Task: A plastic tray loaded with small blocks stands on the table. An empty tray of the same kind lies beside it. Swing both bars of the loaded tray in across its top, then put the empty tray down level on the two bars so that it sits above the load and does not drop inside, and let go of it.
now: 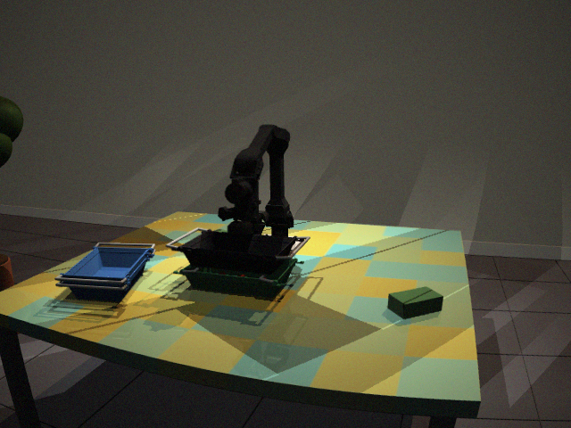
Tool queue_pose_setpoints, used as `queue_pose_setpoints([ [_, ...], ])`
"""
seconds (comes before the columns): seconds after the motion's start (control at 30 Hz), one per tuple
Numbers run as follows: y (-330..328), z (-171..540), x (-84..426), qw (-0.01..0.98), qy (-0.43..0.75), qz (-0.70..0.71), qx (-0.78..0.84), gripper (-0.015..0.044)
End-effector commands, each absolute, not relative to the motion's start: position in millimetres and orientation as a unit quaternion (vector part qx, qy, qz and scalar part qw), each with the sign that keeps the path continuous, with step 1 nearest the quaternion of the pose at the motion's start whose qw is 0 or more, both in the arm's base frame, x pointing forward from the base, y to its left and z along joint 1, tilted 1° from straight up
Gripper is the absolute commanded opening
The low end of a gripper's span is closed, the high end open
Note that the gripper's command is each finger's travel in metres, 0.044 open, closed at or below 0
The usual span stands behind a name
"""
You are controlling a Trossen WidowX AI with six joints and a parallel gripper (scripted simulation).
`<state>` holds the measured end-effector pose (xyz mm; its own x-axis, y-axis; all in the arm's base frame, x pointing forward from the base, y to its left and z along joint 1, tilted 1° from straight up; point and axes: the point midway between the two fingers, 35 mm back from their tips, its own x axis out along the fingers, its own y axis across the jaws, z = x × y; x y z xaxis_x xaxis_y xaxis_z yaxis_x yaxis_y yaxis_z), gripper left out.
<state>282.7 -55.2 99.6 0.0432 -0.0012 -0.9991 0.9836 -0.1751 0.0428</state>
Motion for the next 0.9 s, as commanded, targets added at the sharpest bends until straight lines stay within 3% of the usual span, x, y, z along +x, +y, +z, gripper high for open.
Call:
queue_pose_setpoints([
  [0.0,-55.4,99.0,282.0,0.465,0.446,-0.531,0.551,0.0440],
  [0.33,-55.5,107.4,284.0,0.464,0.444,-0.530,0.553,0.0440],
  [0.87,-55.8,187.1,283.3,0.465,0.445,-0.531,0.552,0.0440],
])
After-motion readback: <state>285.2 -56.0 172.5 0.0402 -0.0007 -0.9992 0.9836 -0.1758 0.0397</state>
